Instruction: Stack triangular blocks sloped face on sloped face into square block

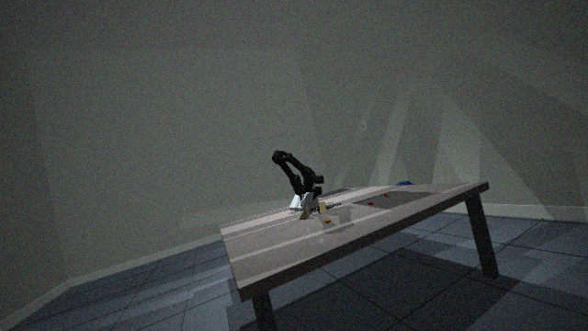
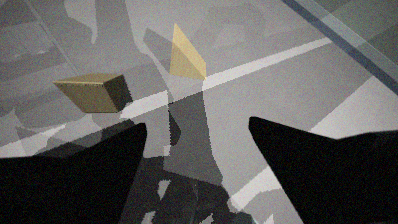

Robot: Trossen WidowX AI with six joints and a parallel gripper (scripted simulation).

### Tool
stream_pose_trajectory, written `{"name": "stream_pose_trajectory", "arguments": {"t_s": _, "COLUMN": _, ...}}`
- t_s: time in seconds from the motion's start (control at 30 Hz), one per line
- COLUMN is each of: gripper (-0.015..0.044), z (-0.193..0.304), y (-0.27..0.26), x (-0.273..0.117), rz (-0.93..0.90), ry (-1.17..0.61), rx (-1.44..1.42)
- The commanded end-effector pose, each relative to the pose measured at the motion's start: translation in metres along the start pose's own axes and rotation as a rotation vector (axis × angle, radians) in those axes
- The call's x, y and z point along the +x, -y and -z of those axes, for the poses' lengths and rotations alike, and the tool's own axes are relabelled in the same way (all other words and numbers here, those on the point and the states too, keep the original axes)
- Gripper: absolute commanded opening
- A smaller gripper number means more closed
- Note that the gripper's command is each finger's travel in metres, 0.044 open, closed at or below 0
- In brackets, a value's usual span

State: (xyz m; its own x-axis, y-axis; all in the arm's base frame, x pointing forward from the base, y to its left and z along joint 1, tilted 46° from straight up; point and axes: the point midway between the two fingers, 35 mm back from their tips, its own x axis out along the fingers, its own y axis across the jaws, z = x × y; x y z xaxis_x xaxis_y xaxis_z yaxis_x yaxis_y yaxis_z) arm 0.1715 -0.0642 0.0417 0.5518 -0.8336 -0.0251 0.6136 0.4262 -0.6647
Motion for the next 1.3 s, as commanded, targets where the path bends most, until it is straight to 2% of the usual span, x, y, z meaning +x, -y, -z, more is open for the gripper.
{"name": "stream_pose_trajectory", "arguments": {"t_s": 0.0, "gripper": 0.0426, "z": 0.0, "y": -0.001, "x": 0.0, "rz": 0.001, "ry": -0.003, "rx": 0.006}}
{"name": "stream_pose_trajectory", "arguments": {"t_s": 0.03, "gripper": 0.044, "z": -0.001, "y": -0.002, "x": 0.001, "rz": 0.005, "ry": -0.013, "rx": 0.023}}
{"name": "stream_pose_trajectory", "arguments": {"t_s": 0.3, "gripper": 0.044, "z": -0.029, "y": -0.041, "x": 0.022, "rz": 0.149, "ry": -0.23, "rx": 0.473}}
{"name": "stream_pose_trajectory", "arguments": {"t_s": 0.47, "gripper": 0.044, "z": -0.042, "y": -0.054, "x": 0.032, "rz": 0.256, "ry": -0.379, "rx": 0.645}}
{"name": "stream_pose_trajectory", "arguments": {"t_s": 0.7, "gripper": 0.044, "z": -0.088, "y": -0.056, "x": 0.062, "rz": 0.481, "ry": -0.438, "rx": 1.012}}
{"name": "stream_pose_trajectory", "arguments": {"t_s": 0.93, "gripper": 0.044, "z": -0.13, "y": -0.036, "x": 0.093, "rz": 0.742, "ry": -0.431, "rx": 1.355}}
{"name": "stream_pose_trajectory", "arguments": {"t_s": 1.27, "gripper": 0.044, "z": -0.129, "y": -0.033, "x": 0.1, "rz": 0.774, "ry": -0.432, "rx": 1.389}}
